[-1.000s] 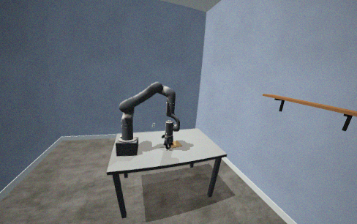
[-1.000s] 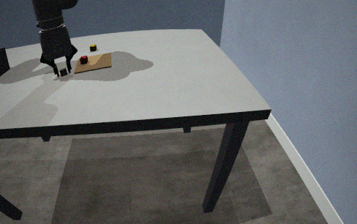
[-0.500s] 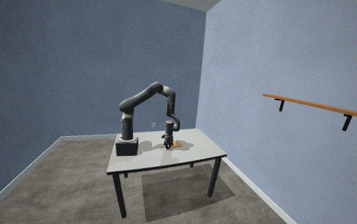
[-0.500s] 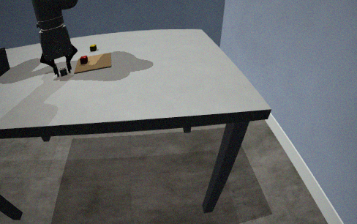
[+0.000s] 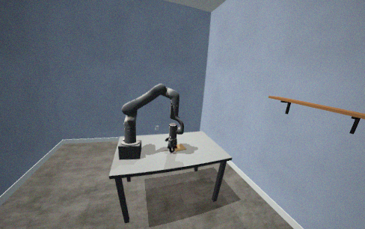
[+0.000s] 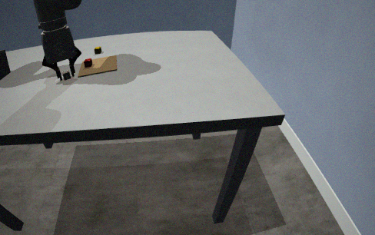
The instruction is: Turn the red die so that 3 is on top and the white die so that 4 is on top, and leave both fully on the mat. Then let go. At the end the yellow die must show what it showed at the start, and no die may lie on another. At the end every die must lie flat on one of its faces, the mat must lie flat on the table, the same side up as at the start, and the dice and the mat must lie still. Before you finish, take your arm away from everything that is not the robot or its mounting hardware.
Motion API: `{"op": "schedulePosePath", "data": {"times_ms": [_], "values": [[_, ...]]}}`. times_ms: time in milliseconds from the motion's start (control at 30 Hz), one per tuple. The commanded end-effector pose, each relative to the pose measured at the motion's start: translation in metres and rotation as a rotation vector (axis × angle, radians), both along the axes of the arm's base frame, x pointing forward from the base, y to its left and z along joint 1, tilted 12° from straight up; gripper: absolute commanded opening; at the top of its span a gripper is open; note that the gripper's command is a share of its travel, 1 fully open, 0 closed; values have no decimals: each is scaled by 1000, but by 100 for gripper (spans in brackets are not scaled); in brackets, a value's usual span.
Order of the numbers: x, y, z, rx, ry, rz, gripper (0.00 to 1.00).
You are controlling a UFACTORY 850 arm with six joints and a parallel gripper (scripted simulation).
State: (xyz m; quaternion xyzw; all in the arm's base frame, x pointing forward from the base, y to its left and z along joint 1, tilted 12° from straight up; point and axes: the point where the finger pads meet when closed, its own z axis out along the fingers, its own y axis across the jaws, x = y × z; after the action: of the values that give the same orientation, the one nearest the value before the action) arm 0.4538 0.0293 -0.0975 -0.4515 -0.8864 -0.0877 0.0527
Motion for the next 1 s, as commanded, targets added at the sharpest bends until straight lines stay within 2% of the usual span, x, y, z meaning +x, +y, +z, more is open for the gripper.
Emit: {"op": "schedulePosePath", "data": {"times_ms": [0,67,100,967], "values": [[1,0,0,0,-2,0,42],[1,0,0,0,-2,0,42],[1,0,0,0,-2,0,21],[1,0,0,0,-2,0,21]]}}
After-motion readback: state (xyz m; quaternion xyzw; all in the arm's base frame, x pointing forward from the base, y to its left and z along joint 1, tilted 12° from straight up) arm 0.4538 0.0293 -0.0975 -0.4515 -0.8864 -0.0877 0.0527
